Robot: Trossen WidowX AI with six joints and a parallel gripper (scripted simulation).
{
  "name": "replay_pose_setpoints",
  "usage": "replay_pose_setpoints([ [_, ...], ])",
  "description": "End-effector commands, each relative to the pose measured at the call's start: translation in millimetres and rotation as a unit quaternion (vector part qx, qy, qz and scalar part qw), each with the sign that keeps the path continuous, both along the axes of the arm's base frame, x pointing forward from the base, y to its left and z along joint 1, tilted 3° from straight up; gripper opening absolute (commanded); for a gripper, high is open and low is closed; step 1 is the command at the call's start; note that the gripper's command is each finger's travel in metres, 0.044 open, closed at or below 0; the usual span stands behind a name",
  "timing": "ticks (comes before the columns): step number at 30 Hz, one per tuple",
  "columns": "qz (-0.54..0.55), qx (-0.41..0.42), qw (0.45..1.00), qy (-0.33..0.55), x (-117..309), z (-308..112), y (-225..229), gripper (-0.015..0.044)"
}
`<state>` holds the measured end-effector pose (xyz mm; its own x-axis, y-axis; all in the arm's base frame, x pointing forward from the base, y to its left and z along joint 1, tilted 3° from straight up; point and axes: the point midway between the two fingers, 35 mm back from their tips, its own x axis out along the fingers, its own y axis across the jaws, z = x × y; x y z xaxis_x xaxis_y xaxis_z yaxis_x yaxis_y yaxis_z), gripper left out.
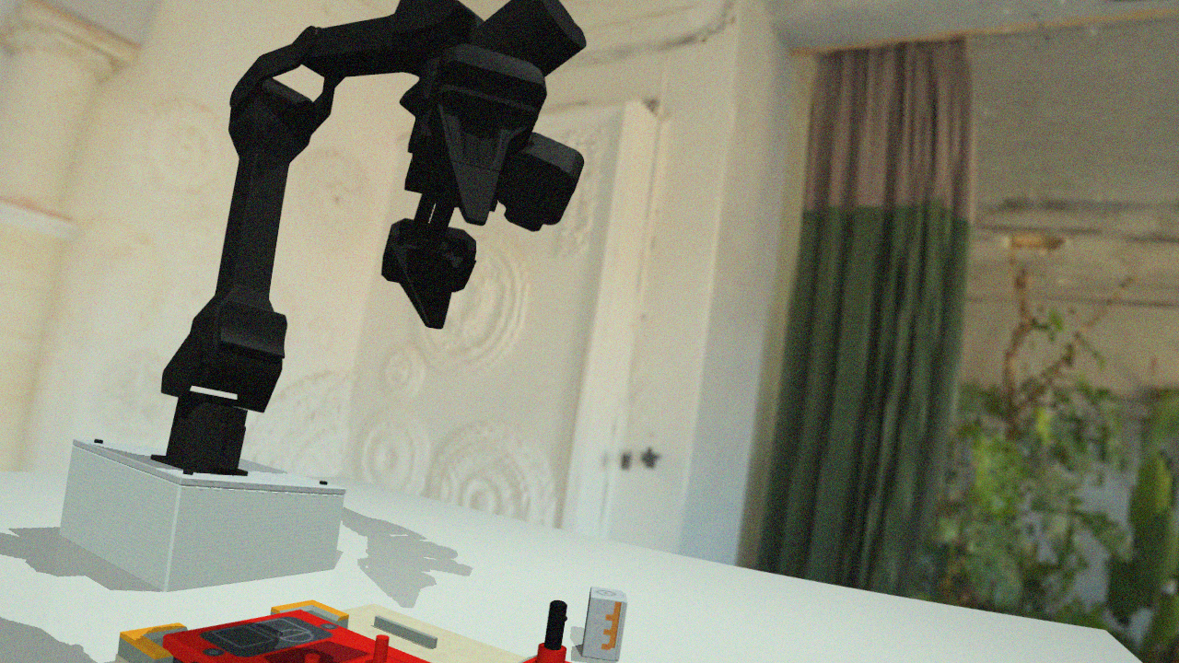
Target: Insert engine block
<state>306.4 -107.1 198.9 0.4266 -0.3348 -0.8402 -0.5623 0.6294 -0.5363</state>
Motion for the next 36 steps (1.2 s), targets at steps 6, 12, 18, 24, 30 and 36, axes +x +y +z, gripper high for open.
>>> replay_pose_setpoints([
  [6, -0.043, 0.129, 0.99, 0.036, 45.2, -32.1, 72.7, 0.044],
  [12, -0.09, 0.197, 0.972, 0.085, 64.6, -59.4, 132.6, 0.044],
  [18, -0.15, 0.24, 0.948, 0.146, 63.7, -91.5, 192.8, 0.044],
  [24, -0.178, 0.249, 0.936, 0.172, 60.2, -104.8, 215.7, 0.044],
  [30, -0.177, 0.249, 0.937, 0.172, 66.2, -130.0, 214.5, 0.044],
  [36, -0.178, 0.249, 0.936, 0.172, 66.1, -154.9, 216.1, 0.044],
])
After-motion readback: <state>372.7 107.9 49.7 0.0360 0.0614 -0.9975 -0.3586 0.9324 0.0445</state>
